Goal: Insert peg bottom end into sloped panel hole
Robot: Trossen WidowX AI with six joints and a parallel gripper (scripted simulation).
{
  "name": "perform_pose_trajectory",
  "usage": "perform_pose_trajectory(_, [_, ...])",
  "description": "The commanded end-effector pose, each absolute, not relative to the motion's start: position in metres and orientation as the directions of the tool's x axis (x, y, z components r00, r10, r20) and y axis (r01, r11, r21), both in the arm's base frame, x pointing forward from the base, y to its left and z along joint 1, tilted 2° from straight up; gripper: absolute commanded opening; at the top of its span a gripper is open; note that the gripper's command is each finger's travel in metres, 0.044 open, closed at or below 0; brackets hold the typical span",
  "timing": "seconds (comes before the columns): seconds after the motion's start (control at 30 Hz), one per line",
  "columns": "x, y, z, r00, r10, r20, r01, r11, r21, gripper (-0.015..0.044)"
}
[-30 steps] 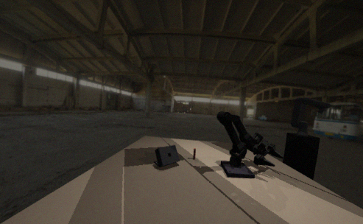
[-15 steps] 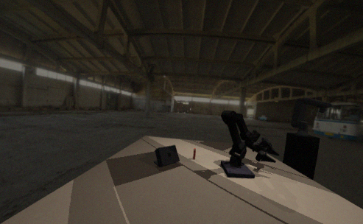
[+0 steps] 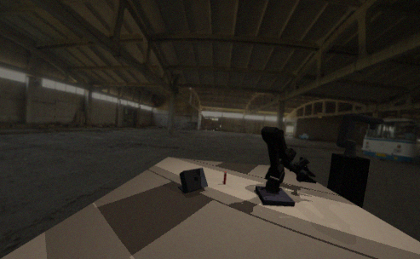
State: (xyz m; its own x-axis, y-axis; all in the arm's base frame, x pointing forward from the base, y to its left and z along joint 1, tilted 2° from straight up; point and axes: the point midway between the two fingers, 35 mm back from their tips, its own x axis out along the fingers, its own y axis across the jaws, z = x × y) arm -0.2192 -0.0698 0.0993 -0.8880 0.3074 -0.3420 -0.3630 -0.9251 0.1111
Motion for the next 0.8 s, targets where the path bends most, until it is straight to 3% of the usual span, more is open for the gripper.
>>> perform_pose_trajectory(0.0, [-0.217, -0.085, 0.098, -0.895, 0.255, -0.367, -0.300, -0.951, 0.070, 0.0440])
perform_pose_trajectory(0.77, [-0.180, -0.172, 0.096, -0.860, -0.070, -0.506, 0.145, -0.983, -0.110, 0.0440])
